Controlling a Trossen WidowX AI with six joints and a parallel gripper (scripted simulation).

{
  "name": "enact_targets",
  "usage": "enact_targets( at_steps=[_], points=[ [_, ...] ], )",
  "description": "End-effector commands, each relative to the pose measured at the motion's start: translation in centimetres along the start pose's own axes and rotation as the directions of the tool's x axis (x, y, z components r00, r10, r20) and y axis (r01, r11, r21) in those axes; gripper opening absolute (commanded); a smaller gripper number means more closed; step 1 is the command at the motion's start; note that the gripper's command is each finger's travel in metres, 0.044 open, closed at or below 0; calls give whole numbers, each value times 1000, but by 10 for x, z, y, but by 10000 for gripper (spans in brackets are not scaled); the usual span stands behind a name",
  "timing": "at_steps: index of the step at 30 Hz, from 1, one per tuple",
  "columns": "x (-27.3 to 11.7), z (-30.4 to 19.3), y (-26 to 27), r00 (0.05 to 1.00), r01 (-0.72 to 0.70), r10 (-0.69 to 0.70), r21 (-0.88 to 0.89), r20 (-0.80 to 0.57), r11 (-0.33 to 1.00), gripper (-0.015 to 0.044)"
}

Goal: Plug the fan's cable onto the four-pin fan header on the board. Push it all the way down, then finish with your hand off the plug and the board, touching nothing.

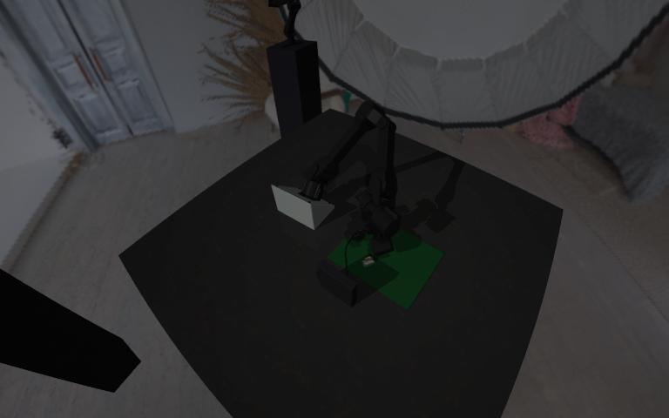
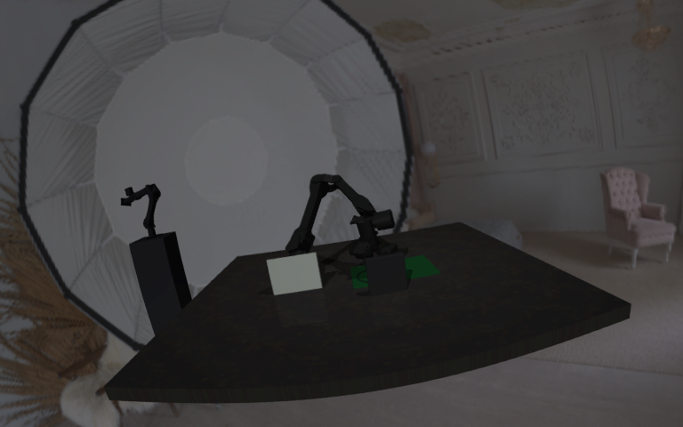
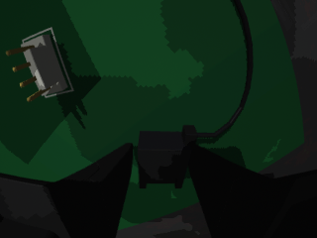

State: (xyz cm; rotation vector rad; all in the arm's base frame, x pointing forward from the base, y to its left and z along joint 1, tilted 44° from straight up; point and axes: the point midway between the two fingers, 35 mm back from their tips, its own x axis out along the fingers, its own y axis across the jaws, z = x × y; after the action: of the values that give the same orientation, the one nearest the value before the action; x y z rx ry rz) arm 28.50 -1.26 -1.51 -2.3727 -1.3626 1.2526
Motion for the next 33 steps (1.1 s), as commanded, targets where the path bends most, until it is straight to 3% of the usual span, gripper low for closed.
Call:
enact_targets(
  at_steps=[1,12,33],
  points=[
    [0,0,0,1000,0,0,0,0,1000,105],
    [-1,0,0,1000,-1,1,0,0,1000,0],
    [-62,-15,1,1000,0,0,6,-1,1000,0]
  ],
)
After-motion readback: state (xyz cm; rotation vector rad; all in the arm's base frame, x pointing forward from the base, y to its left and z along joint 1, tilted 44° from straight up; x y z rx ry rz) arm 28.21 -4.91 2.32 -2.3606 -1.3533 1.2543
